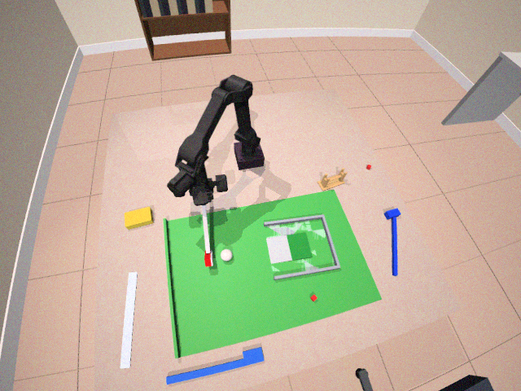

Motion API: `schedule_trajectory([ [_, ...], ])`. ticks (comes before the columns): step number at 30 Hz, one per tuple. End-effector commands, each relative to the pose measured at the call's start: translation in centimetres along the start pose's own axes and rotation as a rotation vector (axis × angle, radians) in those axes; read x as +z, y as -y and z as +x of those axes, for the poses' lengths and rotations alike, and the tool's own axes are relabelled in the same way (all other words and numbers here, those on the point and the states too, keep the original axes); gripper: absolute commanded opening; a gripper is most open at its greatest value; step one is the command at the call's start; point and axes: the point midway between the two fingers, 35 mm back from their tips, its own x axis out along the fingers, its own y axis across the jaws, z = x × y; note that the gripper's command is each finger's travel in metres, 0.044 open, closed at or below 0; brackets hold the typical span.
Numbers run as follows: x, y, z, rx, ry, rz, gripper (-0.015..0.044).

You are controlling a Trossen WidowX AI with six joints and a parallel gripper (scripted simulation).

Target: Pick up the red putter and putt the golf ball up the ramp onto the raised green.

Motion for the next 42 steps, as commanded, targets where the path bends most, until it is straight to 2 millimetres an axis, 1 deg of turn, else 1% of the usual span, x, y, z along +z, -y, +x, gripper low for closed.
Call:
schedule_trajectory([
  [1,0.0,0.0,0.5,0.000,0.002,0.005,0.0000],
  [2,0.0,0.0,0.1,0.000,0.000,0.000,0.0000],
  [11,0.0,0.1,0.2,0.000,0.000,0.000,0.0000],
  [14,0.0,0.9,0.2,-0.001,0.000,0.002,0.0000],
  [18,0.0,2.6,0.4,-0.002,0.002,0.005,0.0000],
  [20,-0.1,3.0,0.5,-0.003,0.002,0.005,0.0000],
  [23,-0.1,3.0,0.5,-0.003,0.002,0.005,0.0000],
  [27,-0.1,2.5,0.6,0.003,-0.002,0.012,0.0000],
  [28,0.0,1.9,0.6,0.003,-0.002,0.012,0.0000],
  [29,0.3,0.8,0.5,0.003,-0.001,0.011,0.0000],
  [33,0.9,-4.4,0.3,0.005,0.001,0.009,0.0000],
  [37,0.5,-9.3,0.4,0.008,0.002,0.006,0.0000],
  [38,0.3,-10.2,0.5,0.008,0.002,0.006,0.0000],
  [40,0.1,-10.9,0.5,0.009,0.003,0.005,0.0000],
  [42,0.1,-10.9,0.4,0.009,0.003,0.005,0.0000],
])
